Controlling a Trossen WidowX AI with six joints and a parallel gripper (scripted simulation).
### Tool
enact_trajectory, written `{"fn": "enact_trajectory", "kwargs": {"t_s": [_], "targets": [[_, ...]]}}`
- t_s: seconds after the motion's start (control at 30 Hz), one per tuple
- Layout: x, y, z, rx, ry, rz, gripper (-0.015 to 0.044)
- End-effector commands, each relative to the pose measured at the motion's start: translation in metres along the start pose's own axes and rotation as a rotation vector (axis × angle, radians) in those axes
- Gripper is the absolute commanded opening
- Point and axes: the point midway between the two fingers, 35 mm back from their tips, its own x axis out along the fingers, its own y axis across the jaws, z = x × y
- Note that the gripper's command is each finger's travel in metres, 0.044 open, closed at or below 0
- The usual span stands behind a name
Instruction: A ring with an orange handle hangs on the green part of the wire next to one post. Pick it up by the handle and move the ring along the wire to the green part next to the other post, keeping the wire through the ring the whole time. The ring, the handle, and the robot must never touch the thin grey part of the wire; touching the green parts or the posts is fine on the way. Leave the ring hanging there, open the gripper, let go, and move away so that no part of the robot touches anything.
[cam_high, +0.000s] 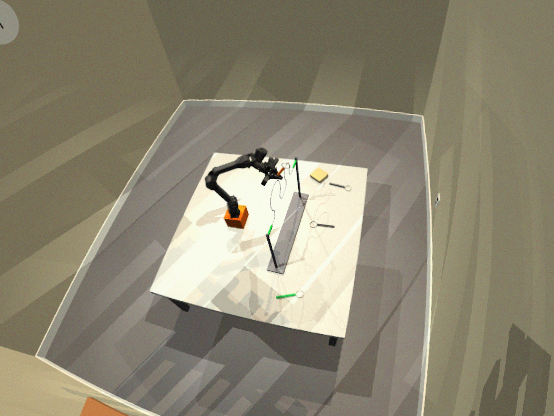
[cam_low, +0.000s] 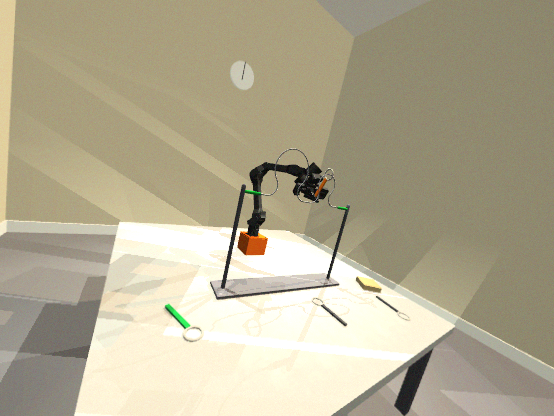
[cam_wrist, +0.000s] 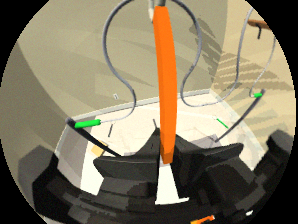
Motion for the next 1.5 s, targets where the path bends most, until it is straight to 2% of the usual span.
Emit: {"fn": "enact_trajectory", "kwargs": {"t_s": [0.0,1.47], "targets": [[0.001,-0.007,0.000,-0.081,-0.010,-0.045,-0.0150],[-0.007,-0.060,0.026,-0.856,-0.110,-0.461,-0.0150]]}}
